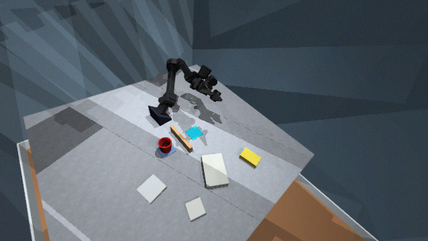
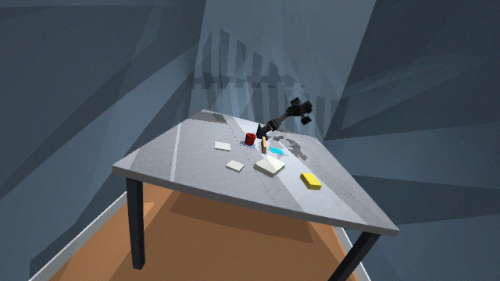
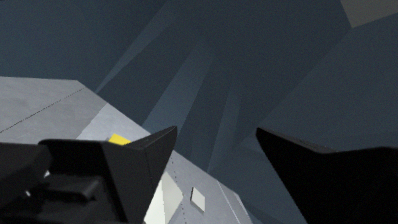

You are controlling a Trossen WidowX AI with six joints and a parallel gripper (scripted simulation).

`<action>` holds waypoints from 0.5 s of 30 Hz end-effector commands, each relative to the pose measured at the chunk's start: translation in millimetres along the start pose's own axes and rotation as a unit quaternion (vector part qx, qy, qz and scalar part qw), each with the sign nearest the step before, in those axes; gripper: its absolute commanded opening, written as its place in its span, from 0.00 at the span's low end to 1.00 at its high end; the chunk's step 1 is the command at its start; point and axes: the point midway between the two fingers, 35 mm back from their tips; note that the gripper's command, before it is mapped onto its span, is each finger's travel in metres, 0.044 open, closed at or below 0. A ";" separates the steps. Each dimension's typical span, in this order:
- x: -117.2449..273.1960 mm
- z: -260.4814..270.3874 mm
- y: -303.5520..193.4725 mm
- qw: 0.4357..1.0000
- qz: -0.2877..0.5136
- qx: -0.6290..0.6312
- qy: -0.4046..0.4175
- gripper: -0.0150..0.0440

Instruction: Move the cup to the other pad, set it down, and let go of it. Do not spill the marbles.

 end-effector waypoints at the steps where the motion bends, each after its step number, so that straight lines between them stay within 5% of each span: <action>1: -1.6 -0.8 -2.6 1.000 0.006 0.006 -0.001 0.89; 9: -36.2 -42.7 -124.2 0.932 0.288 0.213 0.051 0.53; 15: -17.9 -73.7 -213.8 0.820 0.461 0.281 0.188 0.50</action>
Point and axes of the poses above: the point midway between the two fingers, 35 mm back from their tips, its own x axis back along the fingers, its own z axis across the jaws, y = z × x, and after that the axes turned 4 degrees about -x, right-handed
